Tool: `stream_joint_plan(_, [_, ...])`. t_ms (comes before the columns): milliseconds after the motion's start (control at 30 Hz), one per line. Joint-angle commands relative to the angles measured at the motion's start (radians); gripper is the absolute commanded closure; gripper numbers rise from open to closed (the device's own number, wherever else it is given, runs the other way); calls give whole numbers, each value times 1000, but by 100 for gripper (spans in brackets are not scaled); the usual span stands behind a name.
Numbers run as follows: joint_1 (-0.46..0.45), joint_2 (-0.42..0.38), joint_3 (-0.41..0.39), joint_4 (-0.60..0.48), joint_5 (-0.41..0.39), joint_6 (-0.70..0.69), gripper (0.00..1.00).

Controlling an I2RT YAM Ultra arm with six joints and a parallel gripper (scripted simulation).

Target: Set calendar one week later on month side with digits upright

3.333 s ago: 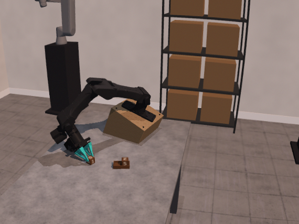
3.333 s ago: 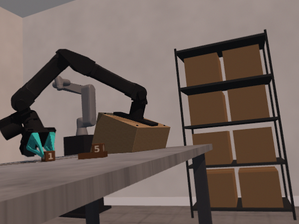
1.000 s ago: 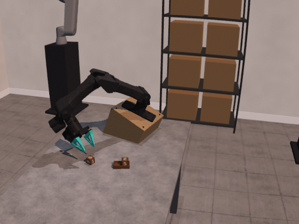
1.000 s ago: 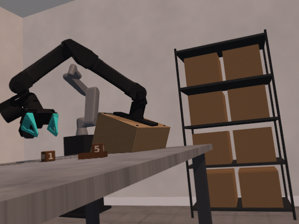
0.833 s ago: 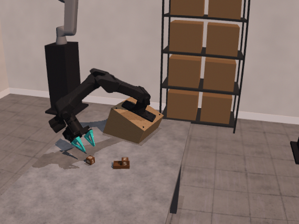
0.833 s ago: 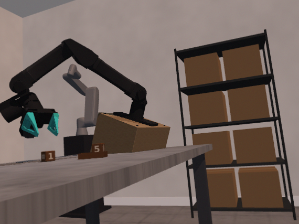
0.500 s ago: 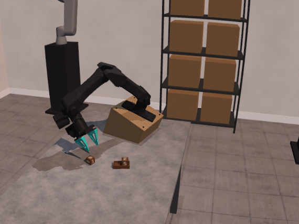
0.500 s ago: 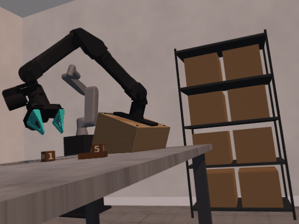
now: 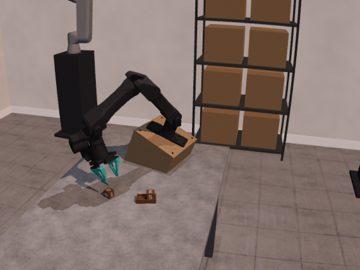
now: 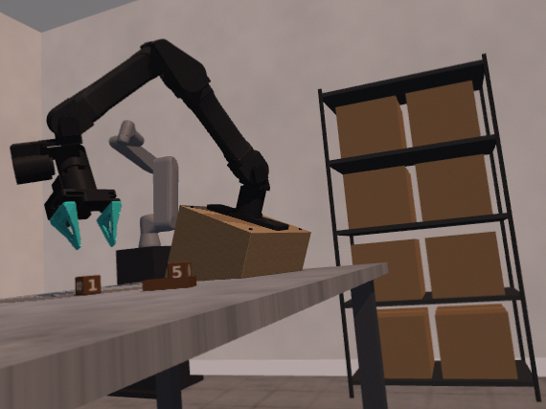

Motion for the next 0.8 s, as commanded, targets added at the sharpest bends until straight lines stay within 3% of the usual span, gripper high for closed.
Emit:
stream_joint_plan(0, [10, -60, -15, 79, 97, 86, 34])
stream_joint_plan(267, [21, -74, -26, 93, 124, 105, 34])
stream_joint_plan(533, [105, -154, -79, 158, 324, 223, 34])
stream_joint_plan(733, [117, -166, -86, 168, 354, 241, 34])
stream_joint_plan(767, [117, -166, -86, 168, 354, 241, 0])
